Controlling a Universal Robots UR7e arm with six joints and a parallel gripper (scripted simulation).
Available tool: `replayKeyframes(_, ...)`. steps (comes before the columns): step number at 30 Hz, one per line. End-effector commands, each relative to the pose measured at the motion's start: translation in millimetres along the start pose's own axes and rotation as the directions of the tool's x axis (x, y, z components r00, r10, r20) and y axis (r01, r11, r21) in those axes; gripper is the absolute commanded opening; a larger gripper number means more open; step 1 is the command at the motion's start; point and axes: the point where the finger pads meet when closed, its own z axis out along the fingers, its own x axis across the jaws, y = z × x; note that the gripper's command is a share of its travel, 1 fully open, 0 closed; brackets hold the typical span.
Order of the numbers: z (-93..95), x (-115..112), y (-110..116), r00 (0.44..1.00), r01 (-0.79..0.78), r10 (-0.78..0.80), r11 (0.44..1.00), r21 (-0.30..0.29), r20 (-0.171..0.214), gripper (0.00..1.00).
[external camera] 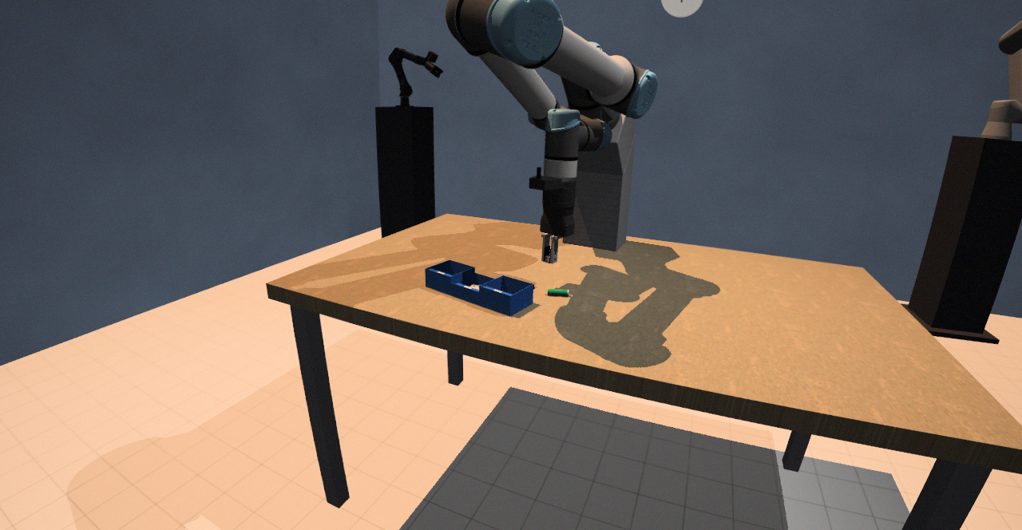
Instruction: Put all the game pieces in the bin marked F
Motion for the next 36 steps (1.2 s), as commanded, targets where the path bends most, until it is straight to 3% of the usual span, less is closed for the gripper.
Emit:
replayKeyframes(1, 0.4, 20.1, -27.5, 1.000, 0.001, -0.001, 1.000, -0.010, 0.002, 0.34)
replayKeyframes(7, 0.7, 41.8, -56.2, 1.000, 0.001, -0.001, 1.000, -0.010, 0.002, 0.34)
replayKeyframes(14, 0.9, 51.9, -69.6, 1.000, 0.001, -0.001, 1.000, -0.010, 0.002, 0.34)
replayKeyframes(17, 1.1, 62.8, -84.0, 0.989, -0.148, 0.148, 0.989, -0.010, 0.001, 0.34)
replayKeyframes(24, 1.4, 88.2, -117.5, 0.949, -0.316, 0.316, 0.949, 0.003, 0.001, 0.34)
replayKeyframes(26, 1.4, 88.2, -117.5, 0.949, -0.316, 0.316, 0.949, 0.003, 0.001, 0.34)
replayKeyframes(29, 1.6, 99.0, -131.9, 0.908, -0.419, 0.419, 0.908, 0.009, 0.002, 0.34)
replayKeyframes(36, 1.6, 100.2, -133.5, 0.819, -0.574, 0.574, 0.819, 0.012, 0.006, 0.34)
